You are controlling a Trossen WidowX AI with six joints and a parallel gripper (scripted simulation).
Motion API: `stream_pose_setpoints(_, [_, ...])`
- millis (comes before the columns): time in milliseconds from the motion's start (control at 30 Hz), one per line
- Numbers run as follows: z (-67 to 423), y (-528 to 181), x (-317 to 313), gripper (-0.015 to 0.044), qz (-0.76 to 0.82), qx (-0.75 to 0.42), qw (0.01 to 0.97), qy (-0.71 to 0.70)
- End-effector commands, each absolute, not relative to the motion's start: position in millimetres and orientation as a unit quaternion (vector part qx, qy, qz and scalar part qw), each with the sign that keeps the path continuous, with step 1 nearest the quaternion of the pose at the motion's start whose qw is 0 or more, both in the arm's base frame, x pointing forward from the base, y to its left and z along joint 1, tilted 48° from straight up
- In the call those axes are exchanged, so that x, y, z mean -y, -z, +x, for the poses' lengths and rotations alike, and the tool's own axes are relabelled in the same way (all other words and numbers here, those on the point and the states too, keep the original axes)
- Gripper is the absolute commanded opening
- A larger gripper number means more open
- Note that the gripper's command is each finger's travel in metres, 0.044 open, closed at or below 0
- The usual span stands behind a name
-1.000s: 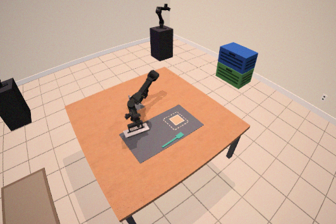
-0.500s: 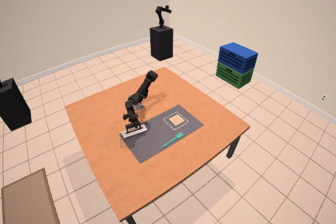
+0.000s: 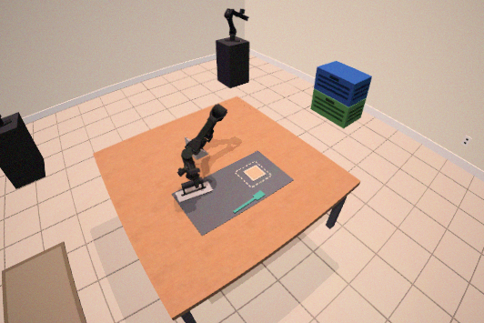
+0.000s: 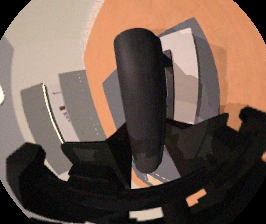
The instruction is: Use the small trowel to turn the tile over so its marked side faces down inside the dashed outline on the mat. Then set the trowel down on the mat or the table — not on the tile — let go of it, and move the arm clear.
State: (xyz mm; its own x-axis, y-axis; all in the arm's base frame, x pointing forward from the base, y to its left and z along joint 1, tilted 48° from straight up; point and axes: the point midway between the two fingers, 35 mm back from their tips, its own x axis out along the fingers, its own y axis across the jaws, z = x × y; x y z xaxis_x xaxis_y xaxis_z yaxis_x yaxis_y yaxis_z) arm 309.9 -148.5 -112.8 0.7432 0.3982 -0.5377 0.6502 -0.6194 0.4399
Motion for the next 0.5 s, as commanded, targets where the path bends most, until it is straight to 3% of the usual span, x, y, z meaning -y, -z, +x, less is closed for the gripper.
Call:
stream_pose_setpoints(0, [309.2, 116.7, 144.4, 0.0, 0.878, -0.296, 0.32, 0.199])
stream_pose_setpoints(100, [309.1, 118.0, 142.7, 0.0, 0.878, -0.296, 0.319, 0.199])
stream_pose_setpoints(467, [309.1, 118.0, 142.7, 0.0289, 0.878, -0.296, 0.319, 0.199])
